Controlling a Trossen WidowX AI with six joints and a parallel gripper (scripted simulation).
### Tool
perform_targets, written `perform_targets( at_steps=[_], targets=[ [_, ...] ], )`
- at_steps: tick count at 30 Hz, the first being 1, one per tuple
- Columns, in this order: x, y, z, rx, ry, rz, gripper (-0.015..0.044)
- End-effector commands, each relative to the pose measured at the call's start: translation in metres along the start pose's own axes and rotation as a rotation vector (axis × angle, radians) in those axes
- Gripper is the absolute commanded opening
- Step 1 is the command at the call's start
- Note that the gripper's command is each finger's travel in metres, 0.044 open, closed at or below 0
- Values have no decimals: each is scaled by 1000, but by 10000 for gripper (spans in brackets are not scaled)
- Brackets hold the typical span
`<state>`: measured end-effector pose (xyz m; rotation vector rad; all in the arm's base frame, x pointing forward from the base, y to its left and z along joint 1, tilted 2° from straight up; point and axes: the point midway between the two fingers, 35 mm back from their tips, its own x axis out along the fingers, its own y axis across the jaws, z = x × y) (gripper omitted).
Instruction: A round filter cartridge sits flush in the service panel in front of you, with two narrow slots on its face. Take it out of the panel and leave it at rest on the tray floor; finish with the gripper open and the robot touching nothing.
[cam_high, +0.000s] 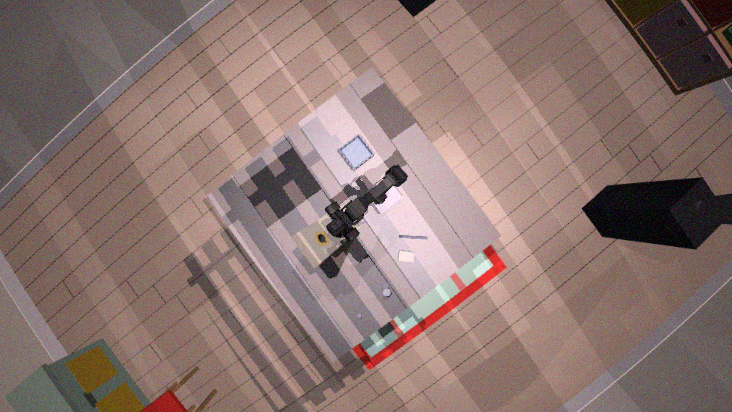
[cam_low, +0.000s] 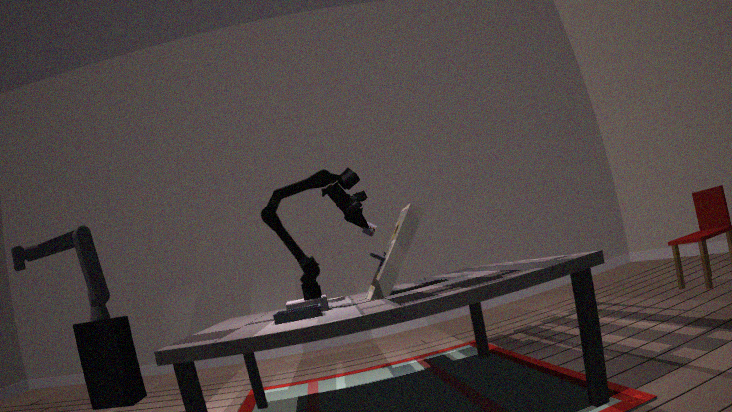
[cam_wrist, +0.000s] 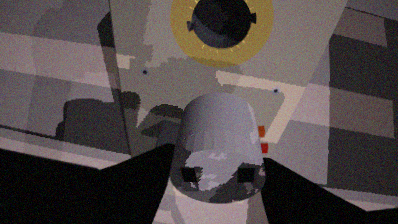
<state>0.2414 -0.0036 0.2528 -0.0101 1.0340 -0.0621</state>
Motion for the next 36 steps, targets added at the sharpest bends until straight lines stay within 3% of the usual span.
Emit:
perform_targets(
  at_steps=[1, 24, 36],
  targets=[
    [-1, -12, 3, -3, -5, 1, 0],
    [6, -67, 2, 2, -11, -9, 0],
    [-4, -120, -14, 241, -7, -158, 0]
  ],
)
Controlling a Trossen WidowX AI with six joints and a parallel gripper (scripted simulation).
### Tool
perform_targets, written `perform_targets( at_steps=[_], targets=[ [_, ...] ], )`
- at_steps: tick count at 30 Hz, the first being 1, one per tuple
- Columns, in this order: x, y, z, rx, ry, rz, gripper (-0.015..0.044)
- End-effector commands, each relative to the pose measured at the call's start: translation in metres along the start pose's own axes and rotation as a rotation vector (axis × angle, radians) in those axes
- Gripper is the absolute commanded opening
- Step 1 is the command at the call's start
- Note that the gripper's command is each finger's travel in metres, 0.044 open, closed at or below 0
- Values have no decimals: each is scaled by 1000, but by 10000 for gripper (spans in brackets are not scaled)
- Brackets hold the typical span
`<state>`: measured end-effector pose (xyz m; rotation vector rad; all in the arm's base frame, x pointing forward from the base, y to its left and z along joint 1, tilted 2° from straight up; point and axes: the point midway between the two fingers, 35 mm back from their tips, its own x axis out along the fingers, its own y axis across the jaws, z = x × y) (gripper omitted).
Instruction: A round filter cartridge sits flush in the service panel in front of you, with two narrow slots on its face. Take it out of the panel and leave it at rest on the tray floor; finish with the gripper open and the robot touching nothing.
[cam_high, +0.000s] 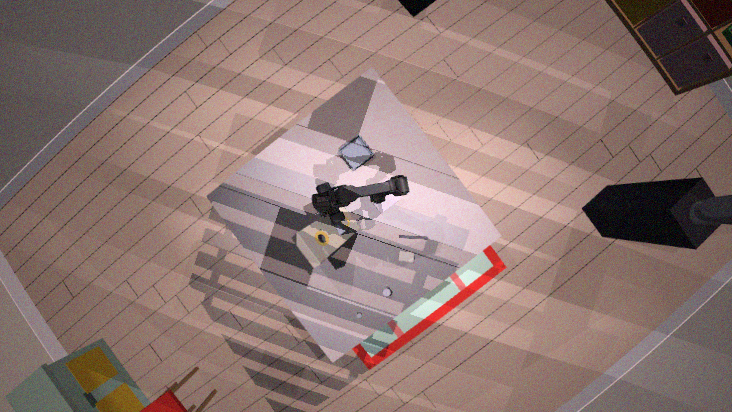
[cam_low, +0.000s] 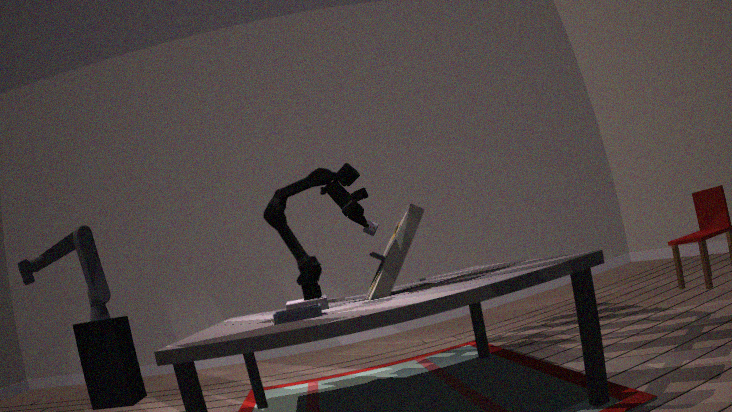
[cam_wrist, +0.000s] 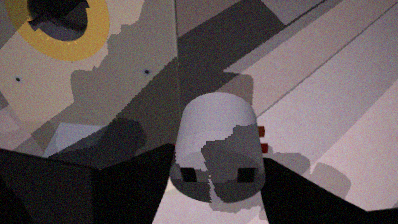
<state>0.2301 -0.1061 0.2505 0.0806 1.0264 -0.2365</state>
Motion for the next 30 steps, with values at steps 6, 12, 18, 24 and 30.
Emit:
perform_targets(
  at_steps=[6, 12, 18, 24, 30],
  targets=[
    [-9, -46, -12, 216, -7, -137, 0],
    [-16, -73, -22, 350, -4, -214, 0],
    [-24, -98, -35, 483, -3, -290, 0],
    [-33, -121, -51, 617, -3, -367, 0],
    [-44, -142, -68, 749, -5, -445, 0]
  ],
)
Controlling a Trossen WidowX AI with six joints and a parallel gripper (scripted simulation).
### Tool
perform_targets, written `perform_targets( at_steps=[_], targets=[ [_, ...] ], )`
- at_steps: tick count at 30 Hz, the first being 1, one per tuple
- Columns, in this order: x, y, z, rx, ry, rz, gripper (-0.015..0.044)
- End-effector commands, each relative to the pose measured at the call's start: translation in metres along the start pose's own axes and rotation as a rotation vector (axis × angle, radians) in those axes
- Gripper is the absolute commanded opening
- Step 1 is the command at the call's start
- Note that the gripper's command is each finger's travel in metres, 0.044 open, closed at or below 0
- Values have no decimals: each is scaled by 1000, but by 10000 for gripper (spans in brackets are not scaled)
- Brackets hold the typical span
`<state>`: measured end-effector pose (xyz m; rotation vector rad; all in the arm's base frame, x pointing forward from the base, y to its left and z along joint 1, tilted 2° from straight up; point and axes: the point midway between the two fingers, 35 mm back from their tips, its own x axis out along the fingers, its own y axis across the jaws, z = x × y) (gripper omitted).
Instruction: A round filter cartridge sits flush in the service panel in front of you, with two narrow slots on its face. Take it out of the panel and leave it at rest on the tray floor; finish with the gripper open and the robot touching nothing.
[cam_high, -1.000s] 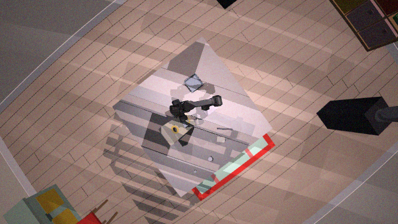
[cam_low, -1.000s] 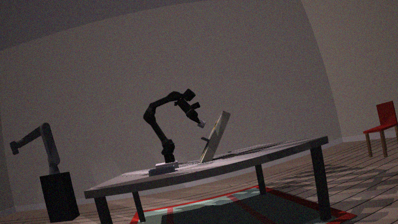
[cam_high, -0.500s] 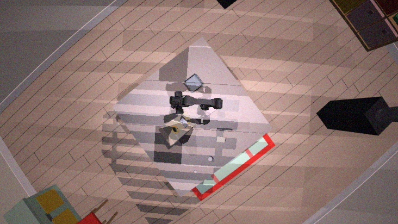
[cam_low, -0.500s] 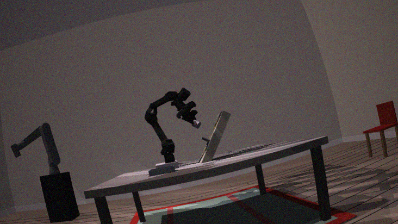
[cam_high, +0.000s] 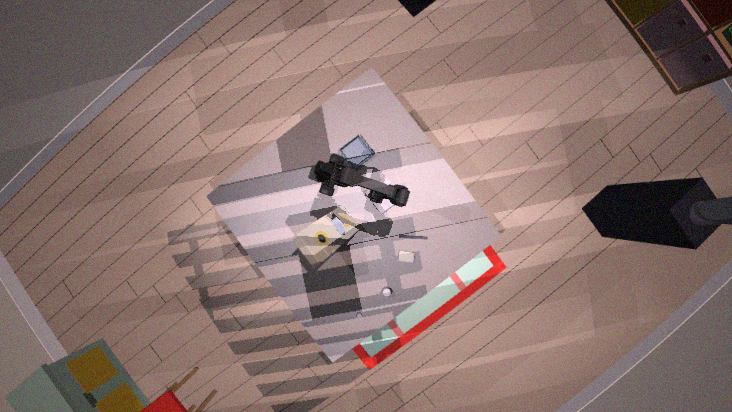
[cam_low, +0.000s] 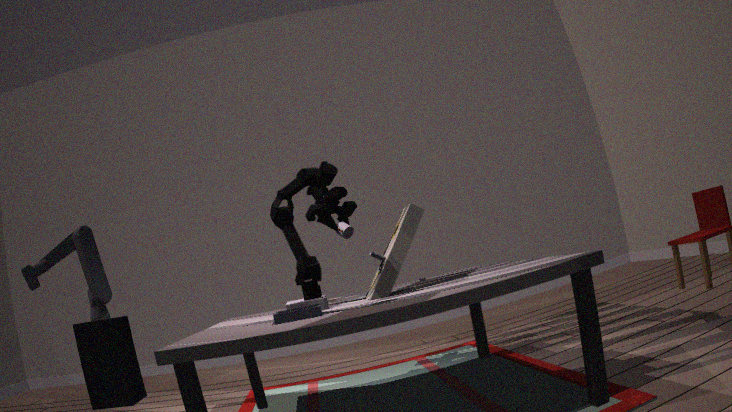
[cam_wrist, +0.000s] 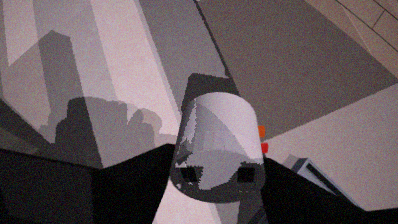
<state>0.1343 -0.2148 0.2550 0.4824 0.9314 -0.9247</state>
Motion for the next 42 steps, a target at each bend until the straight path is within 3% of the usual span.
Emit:
perform_targets(
  at_steps=[1, 12, 19, 42],
  targets=[
    [-3, -24, 2, 114, -14, -65, 0],
    [-4, -37, 0, 171, -15, -98, 0],
    [16, -64, -11, 259, -14, -151, 0],
    [70, -156, -90, 579, -11, -344, 0]
  ],
)
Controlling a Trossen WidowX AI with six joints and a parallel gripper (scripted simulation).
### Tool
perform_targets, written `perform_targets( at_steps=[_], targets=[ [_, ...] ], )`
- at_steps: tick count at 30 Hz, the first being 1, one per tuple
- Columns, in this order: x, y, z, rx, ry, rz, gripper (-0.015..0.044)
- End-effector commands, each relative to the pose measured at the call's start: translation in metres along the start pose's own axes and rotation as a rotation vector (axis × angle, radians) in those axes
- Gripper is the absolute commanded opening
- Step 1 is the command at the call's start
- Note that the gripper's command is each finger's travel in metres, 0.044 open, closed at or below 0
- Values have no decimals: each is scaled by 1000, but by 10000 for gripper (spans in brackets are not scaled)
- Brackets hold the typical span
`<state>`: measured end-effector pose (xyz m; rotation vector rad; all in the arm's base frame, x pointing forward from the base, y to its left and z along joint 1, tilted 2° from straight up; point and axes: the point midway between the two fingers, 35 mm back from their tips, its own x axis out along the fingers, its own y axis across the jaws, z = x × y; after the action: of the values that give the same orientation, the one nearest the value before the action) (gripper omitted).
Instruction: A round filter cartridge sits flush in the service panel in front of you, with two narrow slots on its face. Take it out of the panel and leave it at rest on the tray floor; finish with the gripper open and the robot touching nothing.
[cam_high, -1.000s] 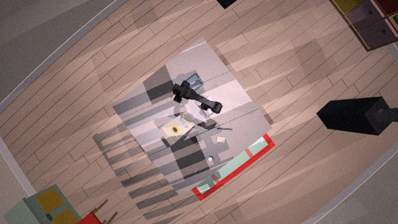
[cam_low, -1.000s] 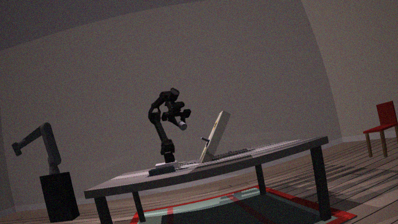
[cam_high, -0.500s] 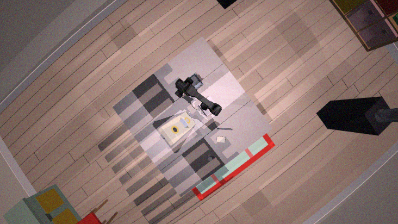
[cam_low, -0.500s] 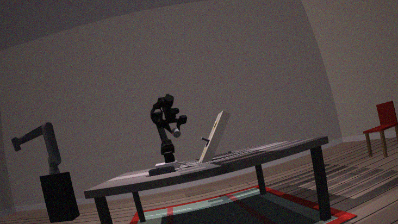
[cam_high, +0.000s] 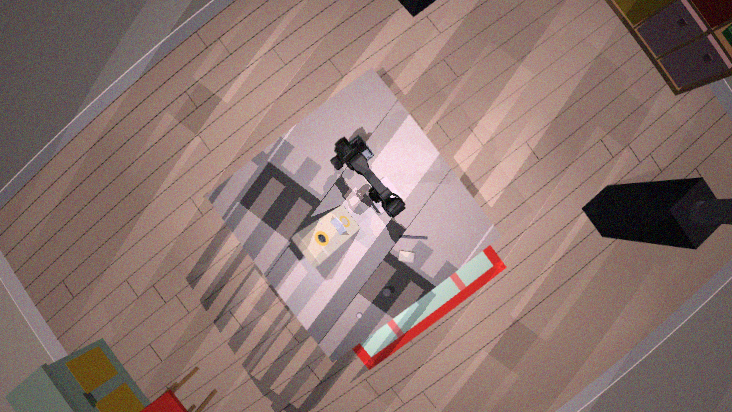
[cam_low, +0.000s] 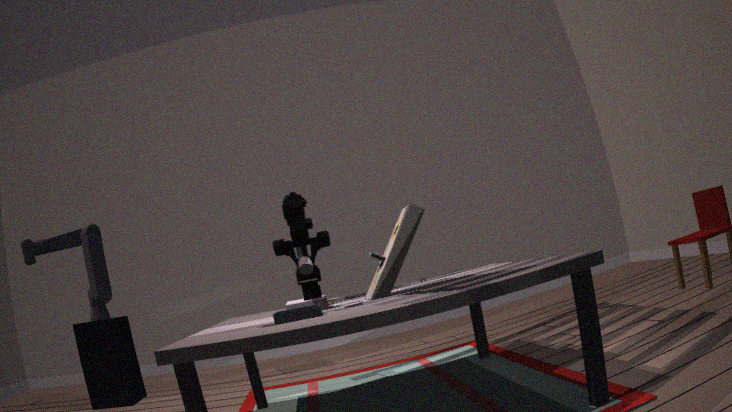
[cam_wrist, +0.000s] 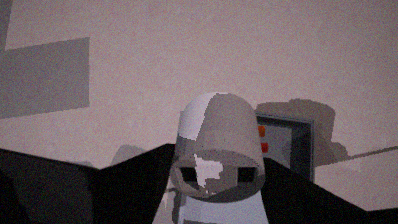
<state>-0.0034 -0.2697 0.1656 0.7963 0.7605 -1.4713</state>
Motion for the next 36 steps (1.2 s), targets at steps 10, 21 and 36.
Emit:
perform_targets(
  at_steps=[10, 21, 36],
  targets=[
    [34, -54, -34, 165, -6, -102, 0],
    [67, -54, -48, 165, -6, -102, 0],
    [98, -54, -72, 165, -5, -102, 0]
  ],
)
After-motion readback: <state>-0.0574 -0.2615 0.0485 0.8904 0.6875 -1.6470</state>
